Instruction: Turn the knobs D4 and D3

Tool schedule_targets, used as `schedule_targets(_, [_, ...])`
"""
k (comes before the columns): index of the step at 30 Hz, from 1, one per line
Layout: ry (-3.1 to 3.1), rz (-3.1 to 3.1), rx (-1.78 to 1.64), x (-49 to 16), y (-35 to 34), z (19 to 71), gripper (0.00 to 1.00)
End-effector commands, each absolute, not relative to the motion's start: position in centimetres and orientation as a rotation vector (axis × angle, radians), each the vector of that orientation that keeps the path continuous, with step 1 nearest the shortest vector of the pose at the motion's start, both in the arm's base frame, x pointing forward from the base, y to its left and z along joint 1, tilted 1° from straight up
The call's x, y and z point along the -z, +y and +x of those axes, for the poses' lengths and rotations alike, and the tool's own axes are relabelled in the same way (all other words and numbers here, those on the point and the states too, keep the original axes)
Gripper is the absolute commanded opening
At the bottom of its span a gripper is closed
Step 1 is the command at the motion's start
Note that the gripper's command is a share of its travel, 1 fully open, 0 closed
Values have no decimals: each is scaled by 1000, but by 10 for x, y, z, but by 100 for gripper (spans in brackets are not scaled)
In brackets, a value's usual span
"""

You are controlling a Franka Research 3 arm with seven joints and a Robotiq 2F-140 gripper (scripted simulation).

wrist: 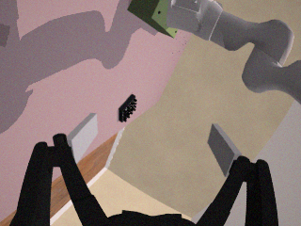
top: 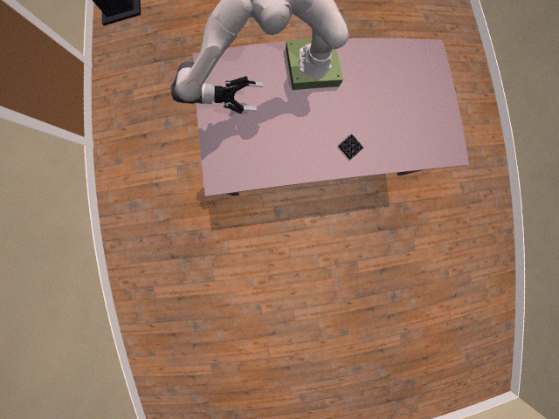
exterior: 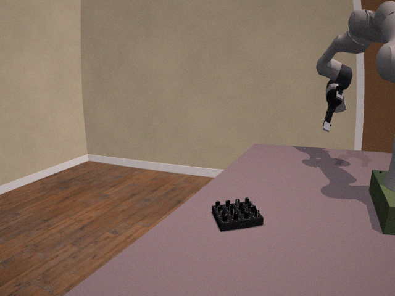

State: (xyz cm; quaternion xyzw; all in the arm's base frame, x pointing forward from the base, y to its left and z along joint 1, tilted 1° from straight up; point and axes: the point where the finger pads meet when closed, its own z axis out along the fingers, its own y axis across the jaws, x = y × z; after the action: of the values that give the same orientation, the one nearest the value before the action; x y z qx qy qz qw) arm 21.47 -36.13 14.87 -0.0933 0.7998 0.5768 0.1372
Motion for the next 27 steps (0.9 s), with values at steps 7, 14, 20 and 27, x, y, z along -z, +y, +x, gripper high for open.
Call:
schedule_targets(7, [2348, -383, -1621, -153, -358, 232, 100])
schedule_targets(14, [2385, -499, -1577, -159, -353, 249, 100])
schedule_targets(20, [2385, -499, -1577, -159, -353, 249, 100])
schedule_targets(27, [2417, -624, -1527, -166, -347, 268, 100])
